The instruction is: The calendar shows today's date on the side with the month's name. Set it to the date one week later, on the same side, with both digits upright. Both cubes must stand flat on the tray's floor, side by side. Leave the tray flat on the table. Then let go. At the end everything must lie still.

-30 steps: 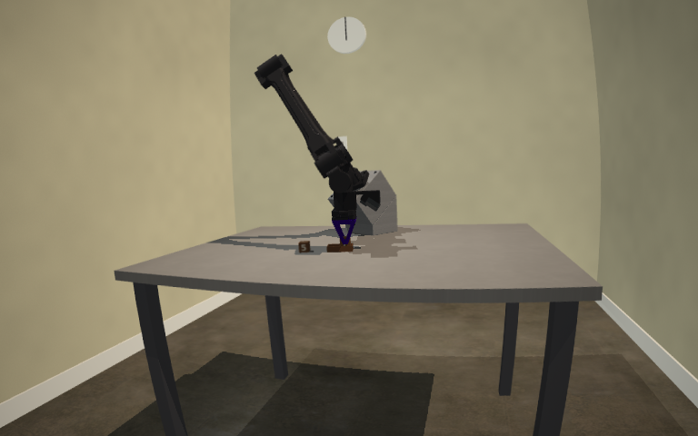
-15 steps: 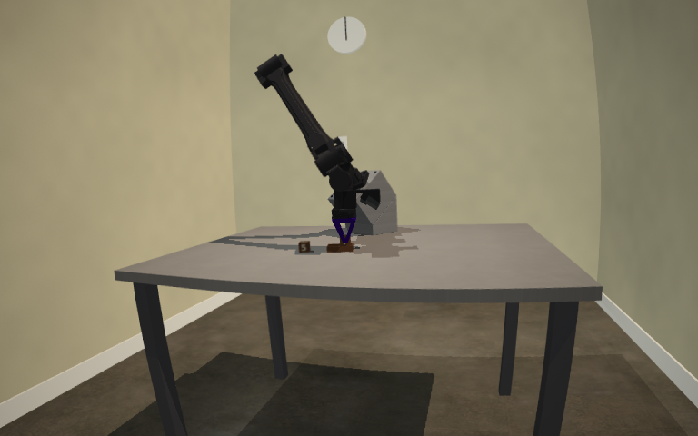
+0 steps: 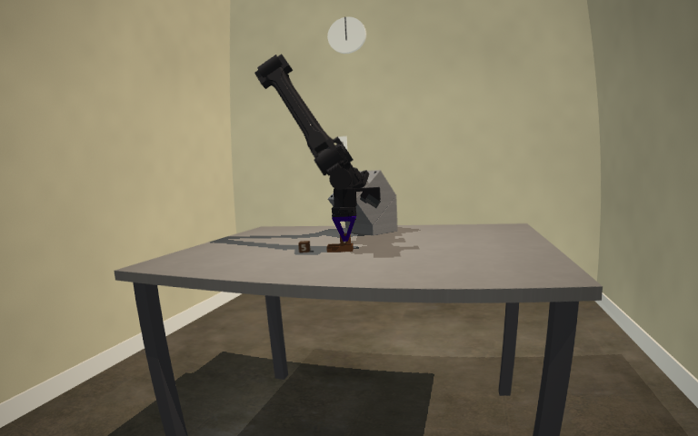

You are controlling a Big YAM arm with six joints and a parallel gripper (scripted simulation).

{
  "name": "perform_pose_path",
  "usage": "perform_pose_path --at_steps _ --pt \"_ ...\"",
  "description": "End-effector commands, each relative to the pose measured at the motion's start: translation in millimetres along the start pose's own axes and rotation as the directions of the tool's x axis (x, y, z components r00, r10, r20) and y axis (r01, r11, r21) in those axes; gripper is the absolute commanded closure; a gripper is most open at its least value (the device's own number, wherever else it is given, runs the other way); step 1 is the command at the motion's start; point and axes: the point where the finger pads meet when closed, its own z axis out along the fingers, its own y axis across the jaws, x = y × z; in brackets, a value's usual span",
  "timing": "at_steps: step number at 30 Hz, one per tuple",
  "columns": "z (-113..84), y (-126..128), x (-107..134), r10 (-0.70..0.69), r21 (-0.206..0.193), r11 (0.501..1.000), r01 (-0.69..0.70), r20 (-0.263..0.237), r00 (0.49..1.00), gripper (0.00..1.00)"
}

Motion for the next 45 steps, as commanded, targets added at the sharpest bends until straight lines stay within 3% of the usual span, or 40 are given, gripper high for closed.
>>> perform_pose_path --at_steps 1,34,42,45 --pt "-7.4 -3.2 -1.5 0.008 0.017 1.000 -0.008 0.005 1.000 0.74" --pt "-12.2 -6.6 -1.6 0.010 0.024 1.000 -0.010 0.006 1.000 0.74" --pt "-27.8 -17.1 -0.8 0.018 0.039 0.999 -0.018 0.007 1.000 0.74" --pt "-45.6 -18.6 -0.5 0.020 0.042 0.999 -0.021 0.008 1.000 0.74"
